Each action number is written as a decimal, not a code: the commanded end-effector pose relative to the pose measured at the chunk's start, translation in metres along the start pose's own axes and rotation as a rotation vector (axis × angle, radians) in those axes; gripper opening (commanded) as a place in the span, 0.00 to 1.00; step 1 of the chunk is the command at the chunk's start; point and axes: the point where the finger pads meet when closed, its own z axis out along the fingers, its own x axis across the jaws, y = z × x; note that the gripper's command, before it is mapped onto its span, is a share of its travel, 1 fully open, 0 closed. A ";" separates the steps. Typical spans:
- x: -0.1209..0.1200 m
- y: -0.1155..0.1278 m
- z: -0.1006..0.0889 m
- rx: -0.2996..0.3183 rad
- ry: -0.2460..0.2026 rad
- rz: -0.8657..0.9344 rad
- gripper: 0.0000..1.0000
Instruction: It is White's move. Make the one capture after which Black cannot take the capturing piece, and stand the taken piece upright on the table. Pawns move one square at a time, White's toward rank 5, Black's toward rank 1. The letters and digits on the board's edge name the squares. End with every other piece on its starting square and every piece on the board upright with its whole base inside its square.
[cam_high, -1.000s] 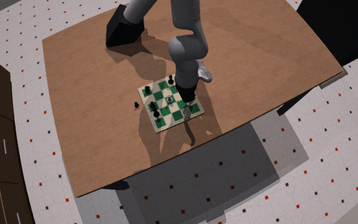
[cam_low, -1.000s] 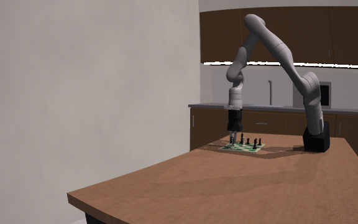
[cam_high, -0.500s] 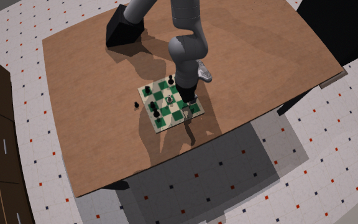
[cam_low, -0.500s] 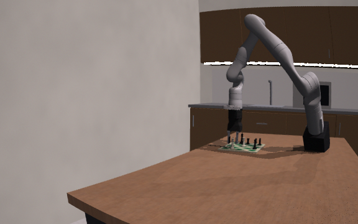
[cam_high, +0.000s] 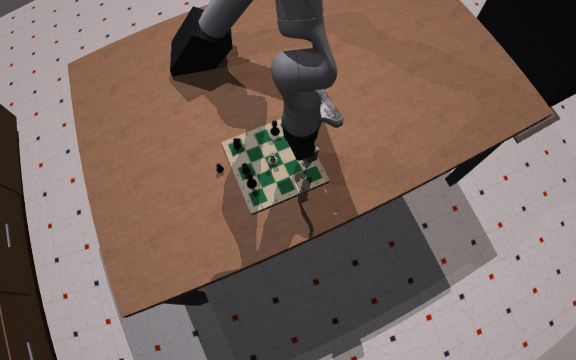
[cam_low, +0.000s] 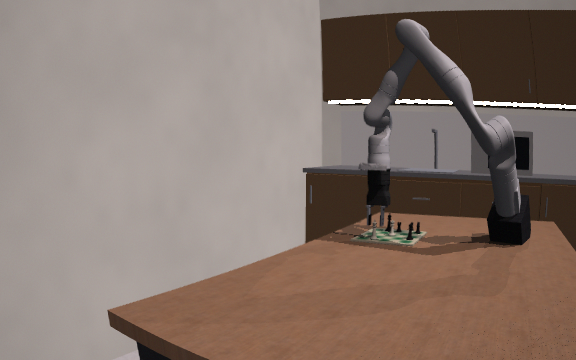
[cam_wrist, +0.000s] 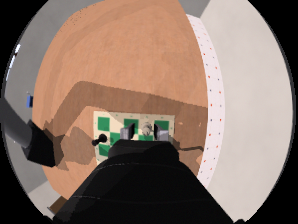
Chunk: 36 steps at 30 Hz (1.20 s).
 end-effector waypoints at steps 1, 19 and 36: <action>0.004 0.004 -0.018 -0.010 0.015 0.004 0.79; 0.003 0.004 -0.072 -0.010 0.015 0.004 0.79; 0.003 0.004 -0.072 -0.010 0.015 0.004 1.00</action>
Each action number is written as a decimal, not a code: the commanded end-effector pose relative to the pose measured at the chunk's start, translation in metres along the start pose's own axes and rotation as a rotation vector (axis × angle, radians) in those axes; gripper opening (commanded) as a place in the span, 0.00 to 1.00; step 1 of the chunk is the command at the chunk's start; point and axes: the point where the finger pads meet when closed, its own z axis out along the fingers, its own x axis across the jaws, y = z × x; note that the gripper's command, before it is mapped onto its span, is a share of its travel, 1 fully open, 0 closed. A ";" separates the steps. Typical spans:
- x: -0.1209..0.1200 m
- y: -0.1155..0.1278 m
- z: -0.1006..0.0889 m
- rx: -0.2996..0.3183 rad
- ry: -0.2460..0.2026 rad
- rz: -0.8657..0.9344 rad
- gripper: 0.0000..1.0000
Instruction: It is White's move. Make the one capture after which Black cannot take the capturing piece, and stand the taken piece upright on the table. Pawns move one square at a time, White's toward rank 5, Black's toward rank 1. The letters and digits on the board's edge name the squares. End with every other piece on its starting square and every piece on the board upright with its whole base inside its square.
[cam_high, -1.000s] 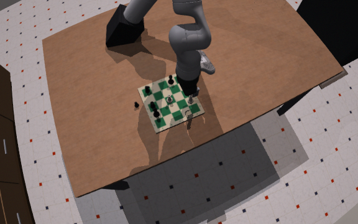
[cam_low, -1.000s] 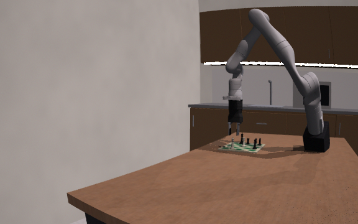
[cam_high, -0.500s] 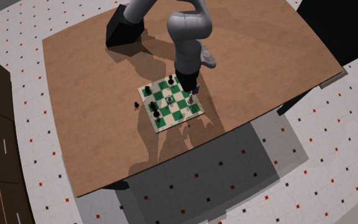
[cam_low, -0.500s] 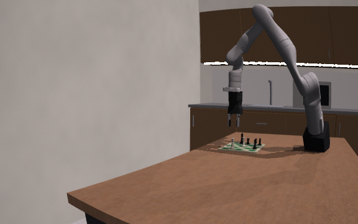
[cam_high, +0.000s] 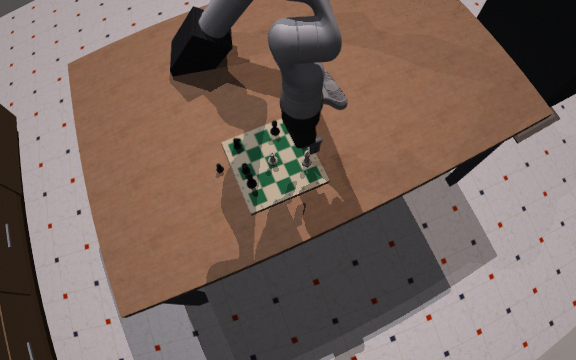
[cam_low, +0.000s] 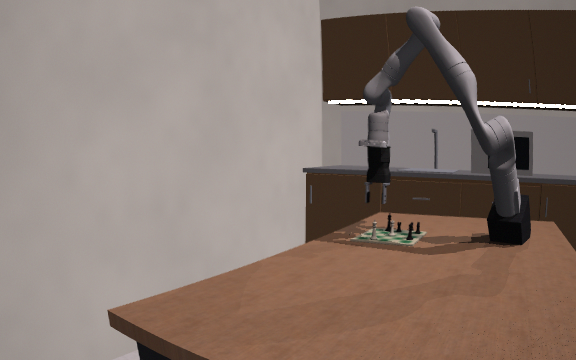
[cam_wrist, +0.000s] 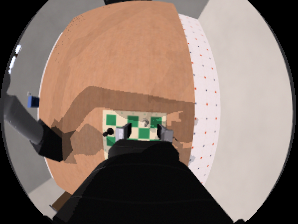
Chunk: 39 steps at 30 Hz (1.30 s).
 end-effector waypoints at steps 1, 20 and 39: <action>0.000 0.000 -0.001 -0.001 0.001 0.000 1.00; 0.000 0.000 -0.026 -0.001 0.001 0.000 1.00; 0.000 0.000 -0.059 -0.001 0.001 0.000 1.00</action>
